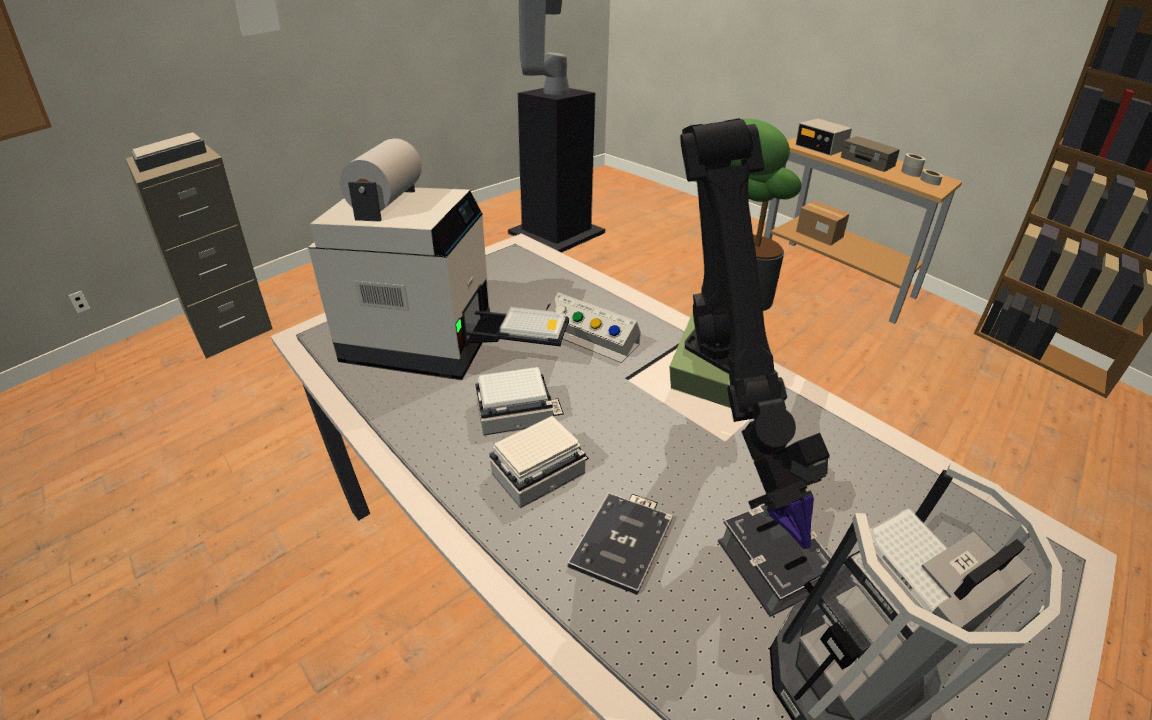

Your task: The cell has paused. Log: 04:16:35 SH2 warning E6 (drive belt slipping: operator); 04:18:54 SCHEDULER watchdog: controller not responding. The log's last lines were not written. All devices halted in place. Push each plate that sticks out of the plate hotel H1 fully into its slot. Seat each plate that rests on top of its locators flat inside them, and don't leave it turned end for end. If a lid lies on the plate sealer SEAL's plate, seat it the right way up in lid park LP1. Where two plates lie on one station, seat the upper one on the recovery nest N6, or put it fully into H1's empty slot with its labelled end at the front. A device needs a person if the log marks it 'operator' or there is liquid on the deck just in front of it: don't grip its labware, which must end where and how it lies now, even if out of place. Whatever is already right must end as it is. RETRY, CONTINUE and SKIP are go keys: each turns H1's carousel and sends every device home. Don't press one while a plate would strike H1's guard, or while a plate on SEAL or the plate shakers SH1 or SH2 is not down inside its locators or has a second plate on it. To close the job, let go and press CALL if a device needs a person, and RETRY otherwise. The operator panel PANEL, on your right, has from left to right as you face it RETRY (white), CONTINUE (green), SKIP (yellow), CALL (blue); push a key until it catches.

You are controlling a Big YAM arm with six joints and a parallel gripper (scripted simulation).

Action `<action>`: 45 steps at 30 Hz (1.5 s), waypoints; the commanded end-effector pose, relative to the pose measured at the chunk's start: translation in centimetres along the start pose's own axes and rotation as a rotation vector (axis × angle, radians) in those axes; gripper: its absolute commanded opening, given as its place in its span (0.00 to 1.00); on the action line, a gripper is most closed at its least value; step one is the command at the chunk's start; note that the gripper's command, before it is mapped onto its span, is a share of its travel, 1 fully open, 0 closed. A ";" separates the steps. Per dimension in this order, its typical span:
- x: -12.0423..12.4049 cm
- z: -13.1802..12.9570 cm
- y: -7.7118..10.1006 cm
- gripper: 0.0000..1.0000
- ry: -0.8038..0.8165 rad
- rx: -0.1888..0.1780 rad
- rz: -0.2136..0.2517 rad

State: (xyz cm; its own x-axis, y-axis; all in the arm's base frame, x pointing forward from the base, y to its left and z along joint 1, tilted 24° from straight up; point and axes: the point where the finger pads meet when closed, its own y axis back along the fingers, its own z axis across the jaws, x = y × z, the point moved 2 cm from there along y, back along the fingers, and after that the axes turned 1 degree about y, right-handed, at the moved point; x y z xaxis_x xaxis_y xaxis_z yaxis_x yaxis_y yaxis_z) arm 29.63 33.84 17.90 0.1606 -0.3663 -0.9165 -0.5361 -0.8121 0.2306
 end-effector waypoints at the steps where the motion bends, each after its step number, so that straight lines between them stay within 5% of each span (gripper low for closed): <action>1: -1.8 -0.1 -1.5 0.00 -0.005 -0.004 -0.026; 45: -3.7 -0.3 -4.8 0.00 -0.006 -0.003 -0.022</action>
State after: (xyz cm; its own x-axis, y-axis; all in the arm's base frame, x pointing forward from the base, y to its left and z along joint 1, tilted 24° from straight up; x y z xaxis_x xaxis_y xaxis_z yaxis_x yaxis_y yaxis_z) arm 31.34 37.67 19.26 0.1674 -0.3597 -0.9179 -0.5354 -0.8150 0.2217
